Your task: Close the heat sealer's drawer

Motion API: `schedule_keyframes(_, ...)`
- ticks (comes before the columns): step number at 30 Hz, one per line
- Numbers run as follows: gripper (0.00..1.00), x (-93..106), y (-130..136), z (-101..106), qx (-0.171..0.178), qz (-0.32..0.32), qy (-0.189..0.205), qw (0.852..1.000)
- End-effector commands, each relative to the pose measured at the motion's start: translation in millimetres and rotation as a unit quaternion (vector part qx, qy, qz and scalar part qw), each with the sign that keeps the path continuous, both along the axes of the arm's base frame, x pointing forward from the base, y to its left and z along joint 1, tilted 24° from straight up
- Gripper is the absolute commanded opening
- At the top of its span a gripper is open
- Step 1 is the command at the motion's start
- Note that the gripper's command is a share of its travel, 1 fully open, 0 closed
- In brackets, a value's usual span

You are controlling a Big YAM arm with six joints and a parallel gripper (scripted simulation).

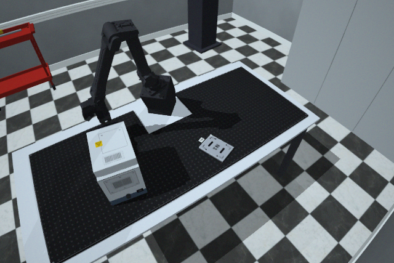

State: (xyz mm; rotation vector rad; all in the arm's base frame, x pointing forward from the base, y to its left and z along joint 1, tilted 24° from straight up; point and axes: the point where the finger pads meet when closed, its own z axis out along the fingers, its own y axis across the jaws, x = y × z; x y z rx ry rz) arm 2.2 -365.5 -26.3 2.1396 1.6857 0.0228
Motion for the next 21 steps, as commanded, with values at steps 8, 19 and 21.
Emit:
schedule_keyframes(8, 0.00, 1.7, 4.5, -7.2, 0.009, -0.003, -0.002, 1.000)
schedule_keyframes(19, 0.00, 1.7, 4.5, -7.2, 0.009, -0.003, -0.002, 1.000)
schedule_keyframes(21, 0.00, 1.7, 4.5, -7.2, 0.009, -0.003, -0.002, 1.000)
